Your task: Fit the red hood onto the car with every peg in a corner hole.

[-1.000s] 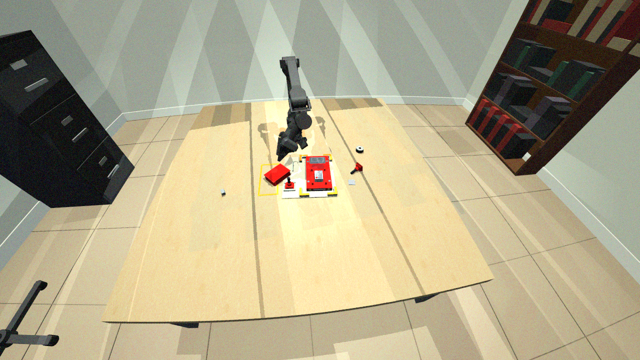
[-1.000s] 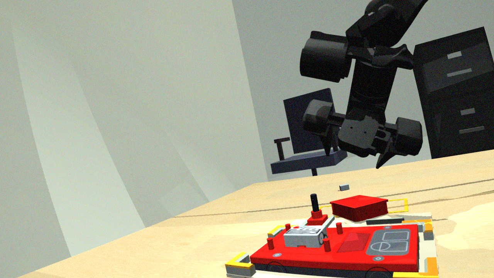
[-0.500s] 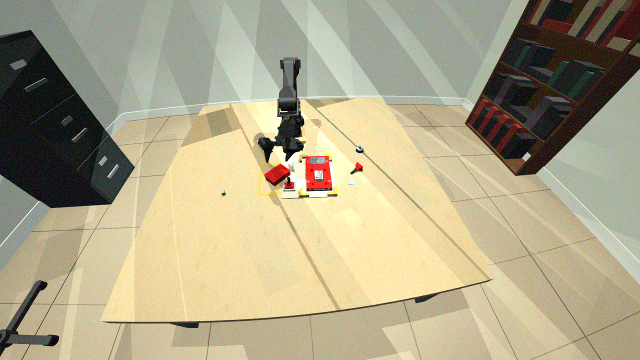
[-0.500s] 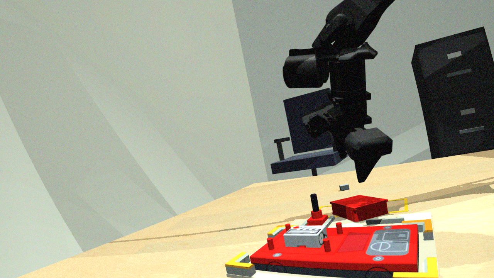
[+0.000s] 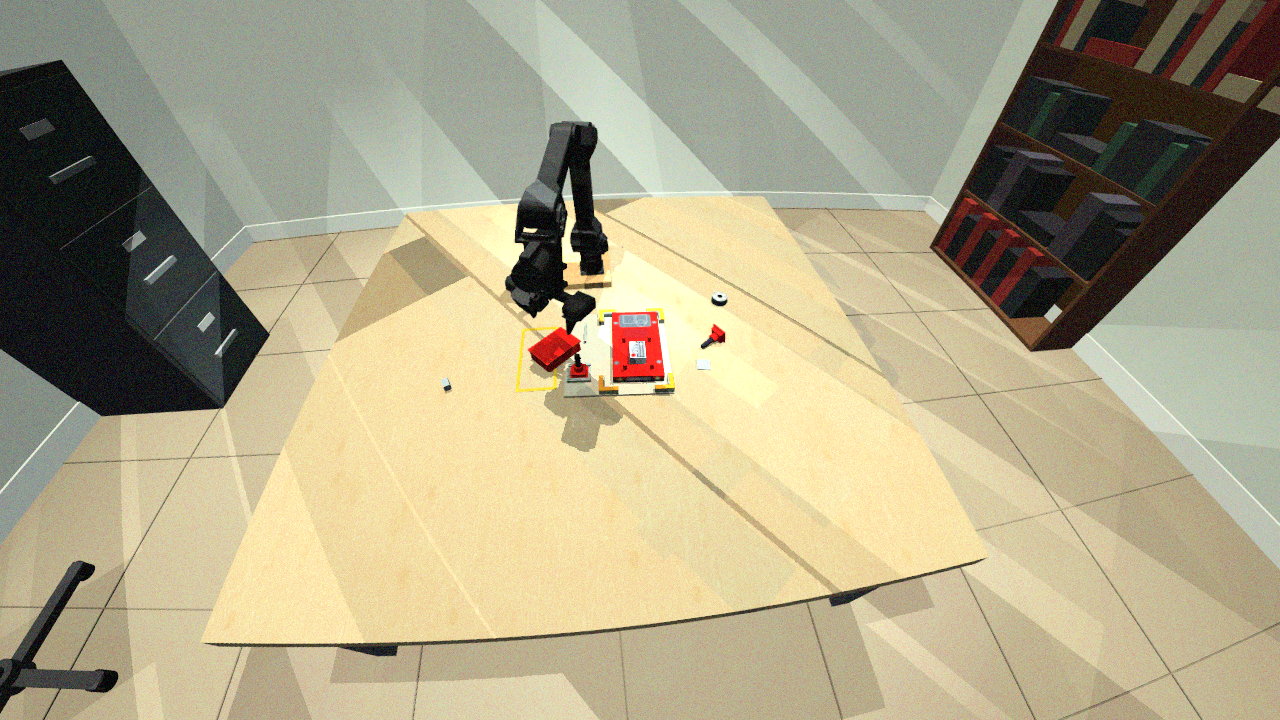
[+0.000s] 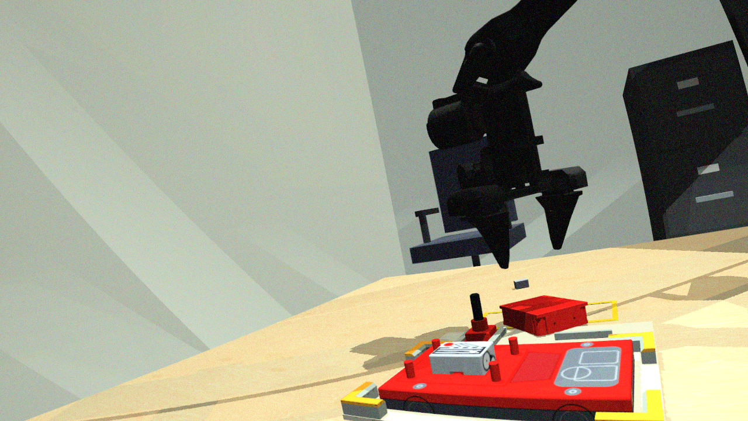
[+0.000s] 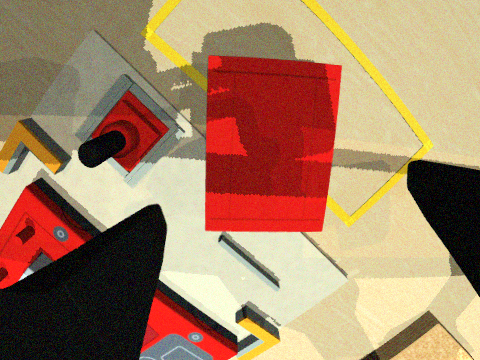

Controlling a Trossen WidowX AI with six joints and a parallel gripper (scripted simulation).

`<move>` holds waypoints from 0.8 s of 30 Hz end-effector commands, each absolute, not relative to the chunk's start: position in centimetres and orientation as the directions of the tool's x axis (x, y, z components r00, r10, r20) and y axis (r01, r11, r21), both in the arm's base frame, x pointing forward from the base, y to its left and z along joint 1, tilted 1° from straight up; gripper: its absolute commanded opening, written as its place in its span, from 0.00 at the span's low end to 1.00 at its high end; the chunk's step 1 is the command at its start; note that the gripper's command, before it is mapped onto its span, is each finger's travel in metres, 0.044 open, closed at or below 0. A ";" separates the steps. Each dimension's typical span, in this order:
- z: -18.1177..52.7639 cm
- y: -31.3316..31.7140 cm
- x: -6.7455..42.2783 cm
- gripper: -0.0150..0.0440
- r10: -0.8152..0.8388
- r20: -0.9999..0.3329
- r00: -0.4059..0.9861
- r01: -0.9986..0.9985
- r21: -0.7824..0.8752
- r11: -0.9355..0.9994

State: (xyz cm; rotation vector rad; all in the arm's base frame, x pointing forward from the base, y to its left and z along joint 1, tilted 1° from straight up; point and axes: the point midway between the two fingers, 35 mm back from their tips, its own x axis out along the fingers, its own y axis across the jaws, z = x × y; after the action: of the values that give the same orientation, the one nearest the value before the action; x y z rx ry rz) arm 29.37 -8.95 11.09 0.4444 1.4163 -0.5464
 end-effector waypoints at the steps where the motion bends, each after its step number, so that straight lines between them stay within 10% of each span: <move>1: 10.8 -9.4 29.5 1.00 -0.018 -0.999 0.031 0.766 0.012 0.643; 24: 9.7 -9.4 29.6 1.00 -0.018 -0.999 0.031 0.766 0.012 0.643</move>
State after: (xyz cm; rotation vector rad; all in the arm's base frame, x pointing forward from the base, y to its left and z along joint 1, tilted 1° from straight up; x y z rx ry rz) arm 29.66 -9.45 10.29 0.6689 1.4142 -0.6773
